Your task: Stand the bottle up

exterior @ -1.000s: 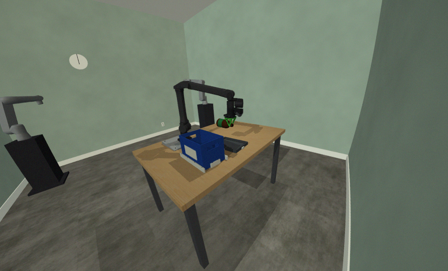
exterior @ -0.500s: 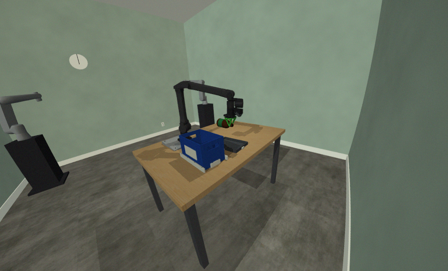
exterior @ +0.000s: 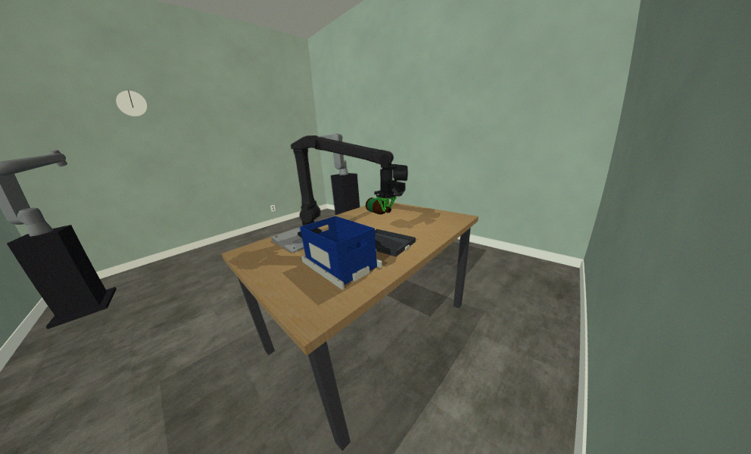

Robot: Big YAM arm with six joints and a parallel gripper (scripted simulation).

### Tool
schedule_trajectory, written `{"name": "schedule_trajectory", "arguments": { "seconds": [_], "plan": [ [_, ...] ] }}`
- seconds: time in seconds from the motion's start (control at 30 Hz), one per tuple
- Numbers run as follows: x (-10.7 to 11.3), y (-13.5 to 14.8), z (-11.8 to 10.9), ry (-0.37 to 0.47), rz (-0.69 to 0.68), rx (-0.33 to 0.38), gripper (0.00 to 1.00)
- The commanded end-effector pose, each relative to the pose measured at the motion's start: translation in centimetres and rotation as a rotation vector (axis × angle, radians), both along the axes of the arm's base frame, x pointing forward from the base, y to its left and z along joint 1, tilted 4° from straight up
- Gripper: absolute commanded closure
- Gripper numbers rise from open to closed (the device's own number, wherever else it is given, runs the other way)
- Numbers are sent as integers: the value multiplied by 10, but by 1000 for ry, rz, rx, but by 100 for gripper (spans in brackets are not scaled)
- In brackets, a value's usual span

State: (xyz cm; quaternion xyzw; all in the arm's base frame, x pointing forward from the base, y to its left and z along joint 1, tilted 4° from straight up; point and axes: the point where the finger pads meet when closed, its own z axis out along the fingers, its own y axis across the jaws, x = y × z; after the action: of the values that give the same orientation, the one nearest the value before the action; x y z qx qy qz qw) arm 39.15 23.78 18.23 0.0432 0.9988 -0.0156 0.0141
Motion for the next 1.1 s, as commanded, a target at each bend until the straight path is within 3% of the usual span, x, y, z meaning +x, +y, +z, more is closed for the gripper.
{"name": "schedule_trajectory", "arguments": {
  "seconds": [0.0,1.07],
  "plan": [
    [17,18,54,-99,-42,65,100],
    [17,18,54,-98,-53,67,100]
  ]
}}
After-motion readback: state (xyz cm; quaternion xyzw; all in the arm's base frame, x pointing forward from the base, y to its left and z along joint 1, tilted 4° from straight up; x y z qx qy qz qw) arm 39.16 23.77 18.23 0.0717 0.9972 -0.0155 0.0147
